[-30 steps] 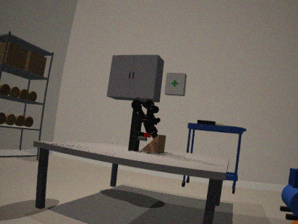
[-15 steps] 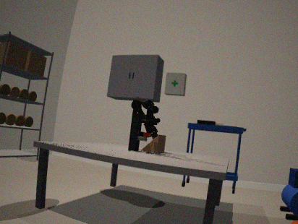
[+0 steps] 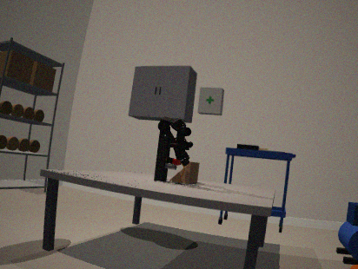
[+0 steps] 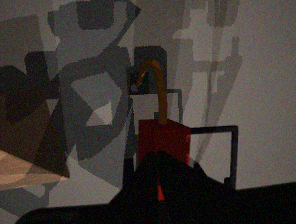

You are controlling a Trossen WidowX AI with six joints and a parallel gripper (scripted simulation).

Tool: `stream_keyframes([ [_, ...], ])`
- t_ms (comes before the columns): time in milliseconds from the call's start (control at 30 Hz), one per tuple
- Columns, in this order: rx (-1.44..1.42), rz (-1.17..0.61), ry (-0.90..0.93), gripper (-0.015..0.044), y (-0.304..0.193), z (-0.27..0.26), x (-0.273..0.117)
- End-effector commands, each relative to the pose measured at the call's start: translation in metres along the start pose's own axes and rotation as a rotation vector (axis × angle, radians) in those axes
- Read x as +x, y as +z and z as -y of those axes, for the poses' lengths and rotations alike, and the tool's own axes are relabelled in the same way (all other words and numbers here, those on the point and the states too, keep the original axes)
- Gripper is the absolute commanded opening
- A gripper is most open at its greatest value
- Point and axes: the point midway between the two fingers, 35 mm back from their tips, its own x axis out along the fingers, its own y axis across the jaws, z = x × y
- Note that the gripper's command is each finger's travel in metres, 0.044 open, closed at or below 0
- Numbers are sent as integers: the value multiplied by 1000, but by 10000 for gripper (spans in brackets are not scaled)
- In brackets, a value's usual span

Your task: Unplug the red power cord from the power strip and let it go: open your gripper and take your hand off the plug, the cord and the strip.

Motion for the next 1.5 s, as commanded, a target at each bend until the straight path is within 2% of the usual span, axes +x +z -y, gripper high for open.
stream_keyframes([
  [0, 3, 0, 7, 0, 7, 1, 1],
  [1467, 0, 0, 3, 0, 76, -1, 0],
])
